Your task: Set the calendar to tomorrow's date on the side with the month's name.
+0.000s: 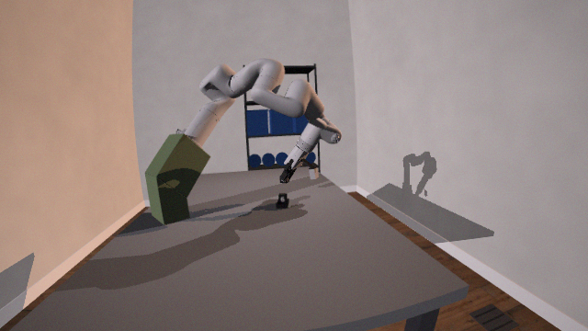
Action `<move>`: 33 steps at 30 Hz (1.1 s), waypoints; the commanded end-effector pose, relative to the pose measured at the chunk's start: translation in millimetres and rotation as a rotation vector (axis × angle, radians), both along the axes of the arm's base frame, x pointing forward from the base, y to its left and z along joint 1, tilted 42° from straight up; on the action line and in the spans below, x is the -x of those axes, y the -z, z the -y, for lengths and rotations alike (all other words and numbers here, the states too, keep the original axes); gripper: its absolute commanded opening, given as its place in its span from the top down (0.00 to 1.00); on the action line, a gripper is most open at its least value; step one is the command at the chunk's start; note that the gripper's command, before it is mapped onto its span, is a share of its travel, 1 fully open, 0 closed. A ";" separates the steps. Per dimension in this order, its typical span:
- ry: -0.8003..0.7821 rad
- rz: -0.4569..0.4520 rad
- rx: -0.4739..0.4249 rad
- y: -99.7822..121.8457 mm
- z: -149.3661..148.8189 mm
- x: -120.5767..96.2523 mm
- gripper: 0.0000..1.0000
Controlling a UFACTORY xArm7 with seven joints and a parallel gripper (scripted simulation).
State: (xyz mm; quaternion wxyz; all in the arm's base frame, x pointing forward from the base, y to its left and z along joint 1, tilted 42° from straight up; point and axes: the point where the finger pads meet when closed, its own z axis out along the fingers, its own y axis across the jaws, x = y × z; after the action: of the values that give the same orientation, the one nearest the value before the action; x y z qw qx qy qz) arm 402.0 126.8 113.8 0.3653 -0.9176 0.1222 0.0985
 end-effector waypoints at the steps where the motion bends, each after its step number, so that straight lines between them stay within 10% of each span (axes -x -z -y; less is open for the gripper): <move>1: 0.001 0.001 0.000 -0.9 0.5 -0.6 0.71; 33: 0.001 0.001 0.000 20.0 -13.1 -14.0 0.71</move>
State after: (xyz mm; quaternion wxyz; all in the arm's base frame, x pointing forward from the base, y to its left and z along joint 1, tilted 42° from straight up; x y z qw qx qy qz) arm 412.2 137.3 97.5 0.3653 -0.9175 0.1222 0.0989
